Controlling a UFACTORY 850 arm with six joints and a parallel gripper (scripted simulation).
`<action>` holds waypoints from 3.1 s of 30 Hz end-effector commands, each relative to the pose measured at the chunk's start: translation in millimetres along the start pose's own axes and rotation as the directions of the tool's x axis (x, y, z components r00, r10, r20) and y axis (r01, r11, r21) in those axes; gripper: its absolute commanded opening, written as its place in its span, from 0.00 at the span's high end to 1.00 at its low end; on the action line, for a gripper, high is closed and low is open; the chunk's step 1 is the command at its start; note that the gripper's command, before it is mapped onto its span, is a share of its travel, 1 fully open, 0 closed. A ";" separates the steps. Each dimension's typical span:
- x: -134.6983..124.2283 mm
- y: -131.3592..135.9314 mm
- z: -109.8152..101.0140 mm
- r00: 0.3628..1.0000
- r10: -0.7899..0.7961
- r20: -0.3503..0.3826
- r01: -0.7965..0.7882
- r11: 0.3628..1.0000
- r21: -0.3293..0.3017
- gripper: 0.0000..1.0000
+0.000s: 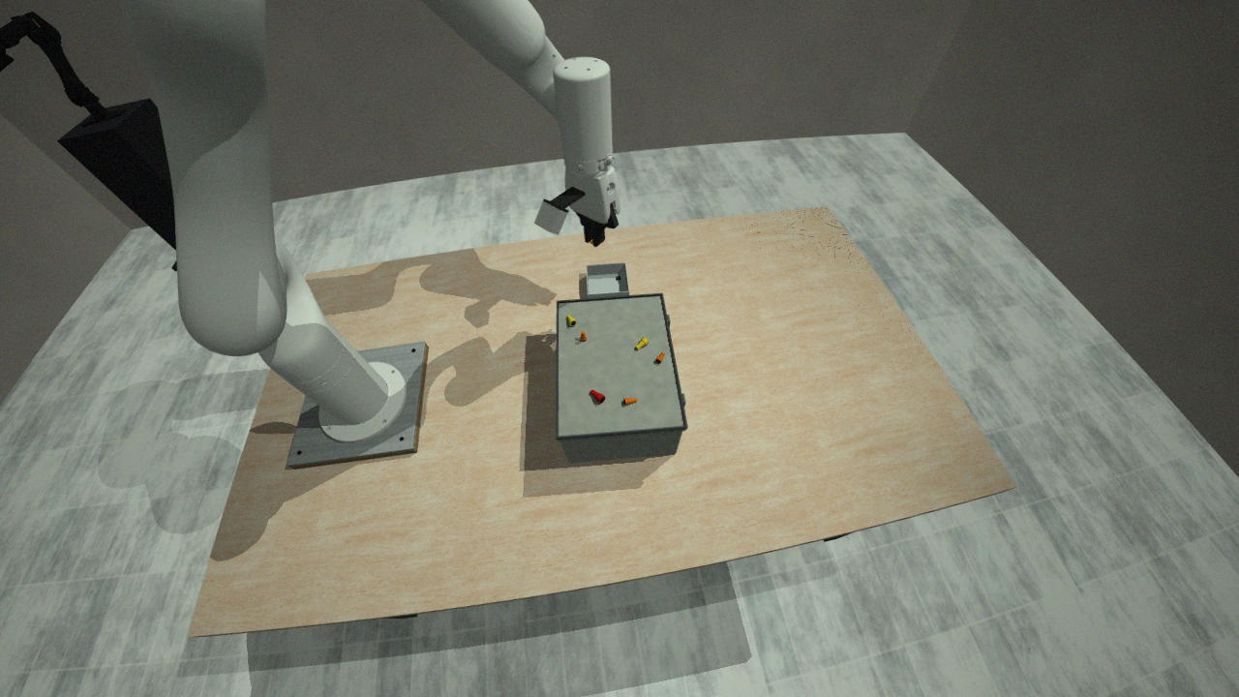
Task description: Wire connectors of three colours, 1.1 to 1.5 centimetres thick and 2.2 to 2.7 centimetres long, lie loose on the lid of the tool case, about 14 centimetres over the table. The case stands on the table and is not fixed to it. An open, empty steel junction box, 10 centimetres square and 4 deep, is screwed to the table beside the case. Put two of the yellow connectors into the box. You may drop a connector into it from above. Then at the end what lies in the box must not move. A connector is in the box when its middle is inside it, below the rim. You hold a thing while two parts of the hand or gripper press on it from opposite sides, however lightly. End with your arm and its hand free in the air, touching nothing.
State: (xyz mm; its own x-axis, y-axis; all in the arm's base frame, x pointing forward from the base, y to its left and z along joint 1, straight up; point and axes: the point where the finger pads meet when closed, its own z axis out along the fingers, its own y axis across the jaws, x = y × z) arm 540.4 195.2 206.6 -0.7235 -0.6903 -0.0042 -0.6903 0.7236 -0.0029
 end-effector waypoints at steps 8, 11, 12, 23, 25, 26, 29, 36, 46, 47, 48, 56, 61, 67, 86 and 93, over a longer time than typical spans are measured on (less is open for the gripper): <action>-32.1 18.9 -0.7 1.000 0.000 0.000 0.000 1.000 0.002 0.98; -34.0 20.1 -0.7 1.000 0.000 0.000 0.000 1.000 0.002 0.98; -34.0 20.1 -0.7 1.000 0.000 0.000 0.000 1.000 0.002 0.98; -35.8 21.2 -0.7 1.000 0.000 0.000 0.000 1.000 0.002 0.98; -35.8 21.2 -0.7 1.000 0.000 0.000 0.000 1.000 0.002 0.98; -35.8 21.2 -0.7 1.000 0.000 0.000 0.000 1.000 0.002 0.98; -35.8 21.2 -0.5 1.000 0.000 0.000 0.000 1.000 0.002 0.98; -35.8 21.2 14.7 1.000 0.000 0.000 0.000 1.000 0.002 0.98; -35.8 21.1 72.0 1.000 0.000 0.000 0.000 1.000 0.002 0.98; -35.8 21.1 81.6 1.000 0.000 0.000 0.000 1.000 0.002 0.98; -35.8 21.1 91.4 1.000 0.000 0.000 0.000 1.000 0.002 0.98; -35.8 21.0 160.7 1.000 0.000 0.000 0.000 1.000 0.002 0.98; -35.8 21.0 186.7 1.000 0.000 0.000 0.000 1.000 0.002 0.98; -35.9 20.9 195.6 1.000 0.000 0.000 0.000 1.000 0.002 0.98; -35.8 20.9 197.2 1.000 0.000 0.000 0.000 1.000 0.002 0.71; -35.8 20.9 197.2 1.000 0.000 0.000 0.000 1.000 0.002 0.71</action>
State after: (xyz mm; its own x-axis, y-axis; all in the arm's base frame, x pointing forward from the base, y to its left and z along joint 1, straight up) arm 551.9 234.8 8.6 -0.7236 -0.6902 -0.0027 -0.6902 0.7236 -0.0037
